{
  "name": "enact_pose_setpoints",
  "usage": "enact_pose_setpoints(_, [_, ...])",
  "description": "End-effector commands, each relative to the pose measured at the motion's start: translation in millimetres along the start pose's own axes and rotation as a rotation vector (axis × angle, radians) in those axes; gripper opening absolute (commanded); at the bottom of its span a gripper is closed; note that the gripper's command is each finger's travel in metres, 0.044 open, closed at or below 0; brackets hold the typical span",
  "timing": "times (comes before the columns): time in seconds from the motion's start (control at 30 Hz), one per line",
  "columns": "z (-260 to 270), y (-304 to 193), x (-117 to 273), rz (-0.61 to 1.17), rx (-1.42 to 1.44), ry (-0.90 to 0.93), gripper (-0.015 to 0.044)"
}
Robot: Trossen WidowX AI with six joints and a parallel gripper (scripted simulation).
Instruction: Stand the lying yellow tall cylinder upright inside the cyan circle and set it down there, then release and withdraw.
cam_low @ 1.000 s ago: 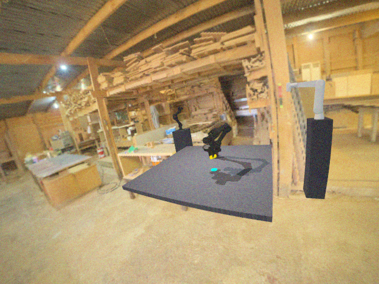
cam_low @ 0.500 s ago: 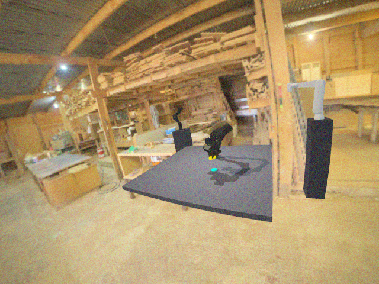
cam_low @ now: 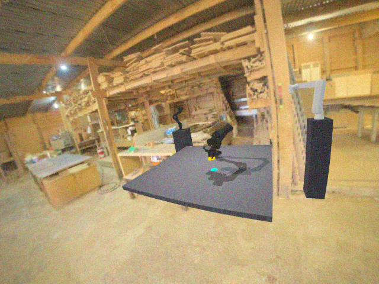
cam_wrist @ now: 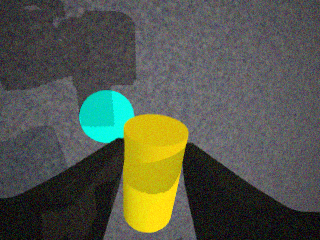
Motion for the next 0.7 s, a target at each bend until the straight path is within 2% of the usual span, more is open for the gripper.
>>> enact_pose_setpoints(0.0, [-0.7,-2.7,-3.1,-0.014,0.000,-0.022,0.0105])
enact_pose_setpoints(0.67, [0.8,-4.8,-10.9,-0.117,0.019,-0.102,0.0105])
Point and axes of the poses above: the point midway between the two fingers, 35 mm back from their tips, its own x axis back along the fingers, its own z axis across the jaws, y = z × x, the point moved 3 cm from there along x, back along the fingers, and after that the axes turned 6 degrees about x, right-handed, at the moved point
